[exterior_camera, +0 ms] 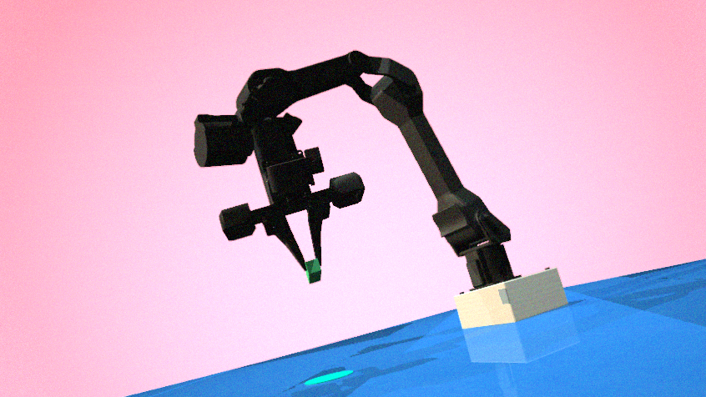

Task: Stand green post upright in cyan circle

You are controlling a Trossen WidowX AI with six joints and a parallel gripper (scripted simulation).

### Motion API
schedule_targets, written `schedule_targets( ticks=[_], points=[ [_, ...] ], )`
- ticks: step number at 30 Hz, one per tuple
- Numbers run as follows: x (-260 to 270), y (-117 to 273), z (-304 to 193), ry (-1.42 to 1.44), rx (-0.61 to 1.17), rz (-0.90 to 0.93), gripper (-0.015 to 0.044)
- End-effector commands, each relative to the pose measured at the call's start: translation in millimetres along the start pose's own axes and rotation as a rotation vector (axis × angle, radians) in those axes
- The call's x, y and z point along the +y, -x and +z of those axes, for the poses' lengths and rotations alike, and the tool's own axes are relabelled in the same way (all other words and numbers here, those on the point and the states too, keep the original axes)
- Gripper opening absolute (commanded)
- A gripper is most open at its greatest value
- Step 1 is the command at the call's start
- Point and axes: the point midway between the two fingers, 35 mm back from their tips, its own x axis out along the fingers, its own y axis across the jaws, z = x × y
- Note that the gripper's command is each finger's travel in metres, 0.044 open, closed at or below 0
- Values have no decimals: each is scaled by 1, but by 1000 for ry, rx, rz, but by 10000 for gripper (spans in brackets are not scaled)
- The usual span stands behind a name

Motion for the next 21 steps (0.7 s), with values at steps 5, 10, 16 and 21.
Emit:
schedule_targets(
  ticks=[5,10,16,21],
  points=[
    [3,-6,0,17,-43,39,23],
    [4,-8,-1,26,-70,60,23],
    [6,-12,-1,36,-104,85,23],
    [8,-14,-1,44,-132,104,23]
  ],
)
